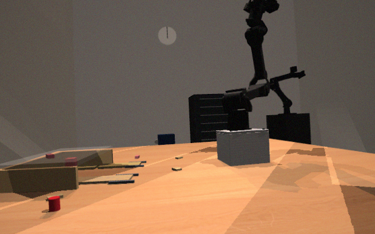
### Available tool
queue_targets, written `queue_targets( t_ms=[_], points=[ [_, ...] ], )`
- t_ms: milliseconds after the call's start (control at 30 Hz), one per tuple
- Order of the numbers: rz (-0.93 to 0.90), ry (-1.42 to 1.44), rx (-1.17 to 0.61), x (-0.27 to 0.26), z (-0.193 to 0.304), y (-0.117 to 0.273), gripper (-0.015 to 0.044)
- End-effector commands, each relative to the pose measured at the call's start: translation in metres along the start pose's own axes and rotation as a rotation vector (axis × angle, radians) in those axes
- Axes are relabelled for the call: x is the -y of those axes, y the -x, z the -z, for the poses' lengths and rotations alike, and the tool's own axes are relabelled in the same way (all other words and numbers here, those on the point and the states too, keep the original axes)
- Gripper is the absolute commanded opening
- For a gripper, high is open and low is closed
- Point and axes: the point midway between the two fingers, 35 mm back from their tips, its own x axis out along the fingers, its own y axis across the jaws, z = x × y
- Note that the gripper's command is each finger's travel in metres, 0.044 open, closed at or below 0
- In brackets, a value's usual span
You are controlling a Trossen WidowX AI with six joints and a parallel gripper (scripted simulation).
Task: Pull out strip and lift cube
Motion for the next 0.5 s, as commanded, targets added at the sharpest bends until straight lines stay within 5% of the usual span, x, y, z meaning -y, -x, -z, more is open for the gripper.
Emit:
queue_targets(
  t_ms=[0,467],
  points=[
    [0.006,0.003,-0.003,0.002,0.002,0.000,0.0400],
    [0.462,0.301,-0.218,0.190,0.102,0.023,0.0400]
  ],
)
